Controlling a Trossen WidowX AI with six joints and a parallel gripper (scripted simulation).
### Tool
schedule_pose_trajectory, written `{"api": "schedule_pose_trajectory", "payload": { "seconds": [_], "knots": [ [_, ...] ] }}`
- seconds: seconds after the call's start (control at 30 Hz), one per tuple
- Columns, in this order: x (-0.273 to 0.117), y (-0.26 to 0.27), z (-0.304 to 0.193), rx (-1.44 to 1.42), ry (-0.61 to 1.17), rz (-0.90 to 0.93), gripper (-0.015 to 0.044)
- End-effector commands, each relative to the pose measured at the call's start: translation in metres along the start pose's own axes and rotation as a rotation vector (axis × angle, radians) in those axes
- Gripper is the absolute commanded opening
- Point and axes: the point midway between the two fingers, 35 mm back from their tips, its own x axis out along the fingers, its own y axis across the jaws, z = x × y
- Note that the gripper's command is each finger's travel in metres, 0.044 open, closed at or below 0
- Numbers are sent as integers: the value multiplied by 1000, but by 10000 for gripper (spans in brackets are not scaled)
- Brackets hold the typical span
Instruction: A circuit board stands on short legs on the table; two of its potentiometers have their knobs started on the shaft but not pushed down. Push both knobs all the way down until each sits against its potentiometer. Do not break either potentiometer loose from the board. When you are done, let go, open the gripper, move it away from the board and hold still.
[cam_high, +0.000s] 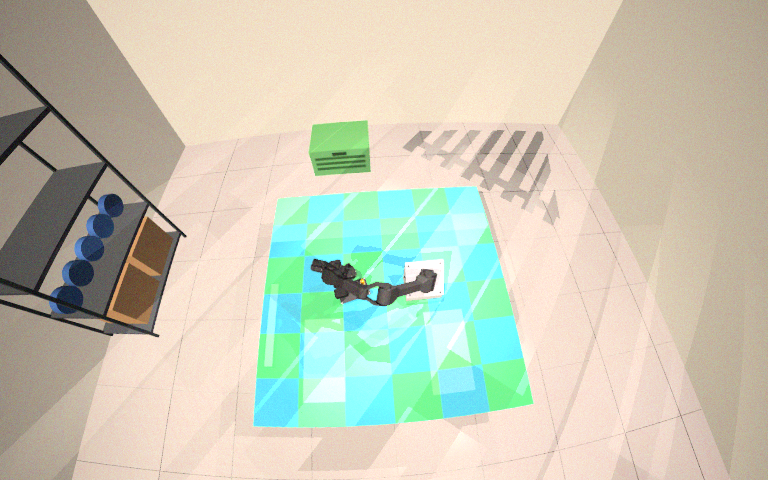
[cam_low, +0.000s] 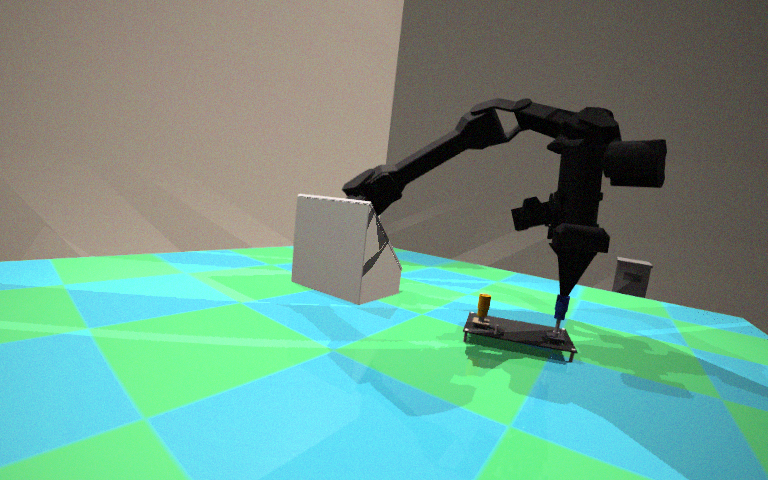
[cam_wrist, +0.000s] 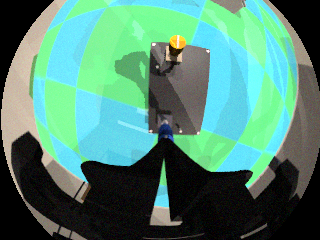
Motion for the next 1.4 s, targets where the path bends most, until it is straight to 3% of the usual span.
{"api": "schedule_pose_trajectory", "payload": {
  "seconds": [0.0,1.37],
  "knots": [
    [14,-3,-2,-21,-10,-1,0],
    [33,-3,-2,-21,-10,-2,0]
  ]
}}
